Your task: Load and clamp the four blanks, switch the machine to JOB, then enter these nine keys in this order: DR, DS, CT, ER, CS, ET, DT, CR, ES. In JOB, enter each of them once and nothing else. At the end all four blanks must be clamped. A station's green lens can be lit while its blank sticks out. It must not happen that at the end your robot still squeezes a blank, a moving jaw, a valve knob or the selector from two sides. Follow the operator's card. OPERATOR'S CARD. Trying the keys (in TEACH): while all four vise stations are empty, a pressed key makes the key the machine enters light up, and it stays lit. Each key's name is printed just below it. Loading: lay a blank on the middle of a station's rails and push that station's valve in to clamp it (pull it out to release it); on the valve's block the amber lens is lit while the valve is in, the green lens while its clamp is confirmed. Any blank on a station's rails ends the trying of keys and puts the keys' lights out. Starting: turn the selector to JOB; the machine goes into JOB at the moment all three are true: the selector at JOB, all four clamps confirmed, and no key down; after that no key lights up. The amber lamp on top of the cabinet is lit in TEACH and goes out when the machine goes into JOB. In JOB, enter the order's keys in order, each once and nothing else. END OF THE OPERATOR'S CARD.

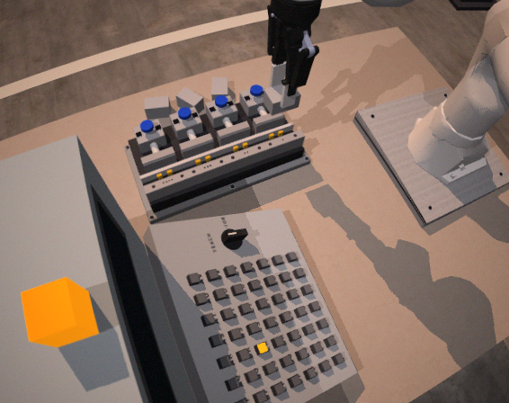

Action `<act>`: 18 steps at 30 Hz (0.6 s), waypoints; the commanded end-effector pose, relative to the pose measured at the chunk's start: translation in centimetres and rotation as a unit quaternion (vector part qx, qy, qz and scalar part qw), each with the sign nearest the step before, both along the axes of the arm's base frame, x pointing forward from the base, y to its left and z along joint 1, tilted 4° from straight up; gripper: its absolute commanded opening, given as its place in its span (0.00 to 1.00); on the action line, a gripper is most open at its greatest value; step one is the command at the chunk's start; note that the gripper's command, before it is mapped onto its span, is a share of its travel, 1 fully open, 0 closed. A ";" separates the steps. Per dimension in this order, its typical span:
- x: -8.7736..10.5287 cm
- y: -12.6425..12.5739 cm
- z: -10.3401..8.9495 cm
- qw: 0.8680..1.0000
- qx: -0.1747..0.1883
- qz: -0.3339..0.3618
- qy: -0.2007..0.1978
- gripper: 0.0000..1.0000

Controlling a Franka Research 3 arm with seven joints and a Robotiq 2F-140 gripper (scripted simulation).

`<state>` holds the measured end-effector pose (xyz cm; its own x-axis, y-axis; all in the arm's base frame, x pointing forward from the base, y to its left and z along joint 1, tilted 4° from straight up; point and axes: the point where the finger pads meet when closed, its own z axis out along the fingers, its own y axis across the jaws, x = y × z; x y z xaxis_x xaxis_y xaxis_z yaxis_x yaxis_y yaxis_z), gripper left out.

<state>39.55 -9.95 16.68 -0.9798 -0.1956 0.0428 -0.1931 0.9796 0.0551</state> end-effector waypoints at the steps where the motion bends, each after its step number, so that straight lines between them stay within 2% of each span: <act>1: 0.2 0.0 0.2 1.000 0.000 -0.003 -0.002 0.00; 18: 0.2 0.0 -0.2 1.000 0.000 -0.002 -0.002 0.00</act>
